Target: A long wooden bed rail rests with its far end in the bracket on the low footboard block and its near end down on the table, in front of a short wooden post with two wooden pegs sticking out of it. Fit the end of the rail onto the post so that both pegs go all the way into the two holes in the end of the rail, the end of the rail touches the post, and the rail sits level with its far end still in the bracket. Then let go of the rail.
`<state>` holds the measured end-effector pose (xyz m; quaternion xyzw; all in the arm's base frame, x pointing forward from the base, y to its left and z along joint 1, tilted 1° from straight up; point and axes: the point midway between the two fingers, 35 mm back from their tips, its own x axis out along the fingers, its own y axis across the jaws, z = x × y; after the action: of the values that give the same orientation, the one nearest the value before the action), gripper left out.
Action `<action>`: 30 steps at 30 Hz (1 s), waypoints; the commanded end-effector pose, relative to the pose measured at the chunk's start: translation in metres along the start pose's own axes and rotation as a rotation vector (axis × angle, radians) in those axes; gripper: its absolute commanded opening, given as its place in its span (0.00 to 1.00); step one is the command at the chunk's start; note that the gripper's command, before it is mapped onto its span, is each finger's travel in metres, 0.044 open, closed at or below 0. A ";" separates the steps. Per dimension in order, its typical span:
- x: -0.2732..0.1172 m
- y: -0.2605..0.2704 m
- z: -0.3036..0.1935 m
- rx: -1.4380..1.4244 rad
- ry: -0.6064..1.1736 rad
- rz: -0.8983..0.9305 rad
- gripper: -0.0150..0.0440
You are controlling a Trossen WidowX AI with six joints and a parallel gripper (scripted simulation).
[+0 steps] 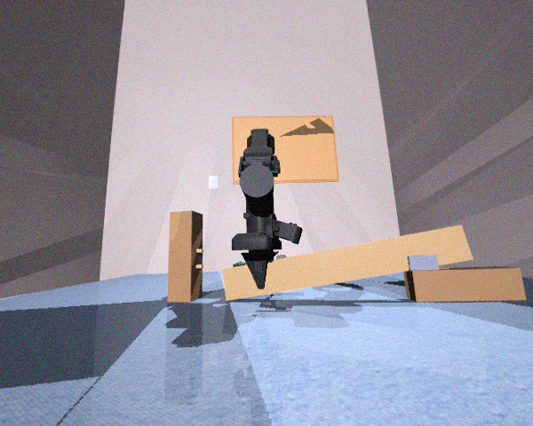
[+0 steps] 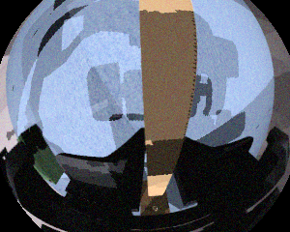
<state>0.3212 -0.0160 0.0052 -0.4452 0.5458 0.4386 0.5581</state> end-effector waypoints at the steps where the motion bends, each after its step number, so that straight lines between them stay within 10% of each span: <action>1: 0.000 0.000 0.001 -0.002 -0.003 0.000 0.26; 30: -0.008 -0.001 0.000 -0.002 -0.003 0.000 0.25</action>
<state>0.3194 -0.0169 0.0086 -0.4433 0.5492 0.4400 0.5552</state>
